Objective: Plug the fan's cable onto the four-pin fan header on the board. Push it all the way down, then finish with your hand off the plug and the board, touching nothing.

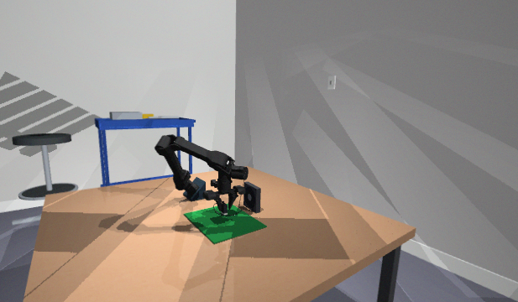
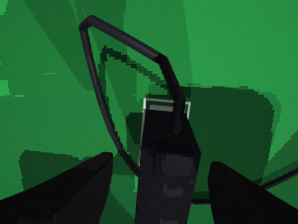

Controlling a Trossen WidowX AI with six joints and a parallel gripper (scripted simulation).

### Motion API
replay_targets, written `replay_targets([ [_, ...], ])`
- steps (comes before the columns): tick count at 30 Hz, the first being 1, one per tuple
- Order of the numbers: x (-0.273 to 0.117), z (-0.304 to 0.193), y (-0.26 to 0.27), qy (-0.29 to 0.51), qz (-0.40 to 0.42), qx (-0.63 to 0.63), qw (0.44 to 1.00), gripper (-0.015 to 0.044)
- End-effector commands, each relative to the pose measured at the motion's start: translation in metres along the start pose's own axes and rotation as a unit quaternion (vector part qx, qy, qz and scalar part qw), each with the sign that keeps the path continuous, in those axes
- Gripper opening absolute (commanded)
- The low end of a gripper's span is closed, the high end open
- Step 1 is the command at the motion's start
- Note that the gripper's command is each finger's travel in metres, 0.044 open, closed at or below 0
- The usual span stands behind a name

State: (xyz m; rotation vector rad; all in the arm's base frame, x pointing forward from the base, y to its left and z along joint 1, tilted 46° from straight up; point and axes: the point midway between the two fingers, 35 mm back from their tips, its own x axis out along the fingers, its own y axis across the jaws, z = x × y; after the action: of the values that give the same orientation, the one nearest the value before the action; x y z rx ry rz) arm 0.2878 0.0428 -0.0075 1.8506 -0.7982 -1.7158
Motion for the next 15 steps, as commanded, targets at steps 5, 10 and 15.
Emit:
replay_targets([
  [5, -0.046, -0.001, -0.001, 0.001, 0.001, -0.003, 1.0, 0.026],
  [10, -0.055, 0.0, -0.001, 0.001, 0.002, -0.003, 1.0, 0.026],
  [15, -0.055, 0.0, -0.001, 0.001, 0.002, -0.003, 1.0, 0.026],
])
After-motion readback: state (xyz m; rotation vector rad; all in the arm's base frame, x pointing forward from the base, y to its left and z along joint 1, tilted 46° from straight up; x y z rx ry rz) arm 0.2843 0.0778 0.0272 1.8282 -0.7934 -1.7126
